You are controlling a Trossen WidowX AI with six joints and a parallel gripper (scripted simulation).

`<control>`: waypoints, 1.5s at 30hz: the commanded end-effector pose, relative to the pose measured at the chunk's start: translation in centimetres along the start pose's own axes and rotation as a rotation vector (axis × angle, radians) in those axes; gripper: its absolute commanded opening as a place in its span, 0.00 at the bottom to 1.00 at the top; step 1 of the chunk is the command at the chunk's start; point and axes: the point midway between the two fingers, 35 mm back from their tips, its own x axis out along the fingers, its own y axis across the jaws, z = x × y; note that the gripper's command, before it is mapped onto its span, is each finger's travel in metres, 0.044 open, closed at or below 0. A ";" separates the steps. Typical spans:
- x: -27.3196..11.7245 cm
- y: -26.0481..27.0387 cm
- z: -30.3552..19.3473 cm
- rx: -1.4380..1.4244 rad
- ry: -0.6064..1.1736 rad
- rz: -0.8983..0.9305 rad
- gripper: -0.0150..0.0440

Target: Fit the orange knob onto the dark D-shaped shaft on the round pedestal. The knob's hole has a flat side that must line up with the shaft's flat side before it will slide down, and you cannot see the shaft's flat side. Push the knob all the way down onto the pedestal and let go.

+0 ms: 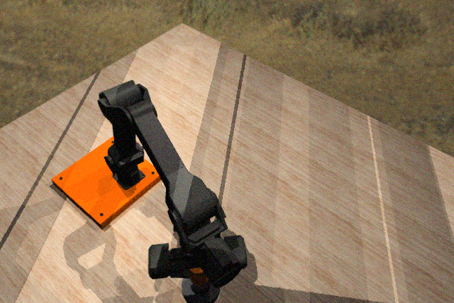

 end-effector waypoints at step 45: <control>-0.4 0.0 0.1 -0.213 0.001 -0.004 0.25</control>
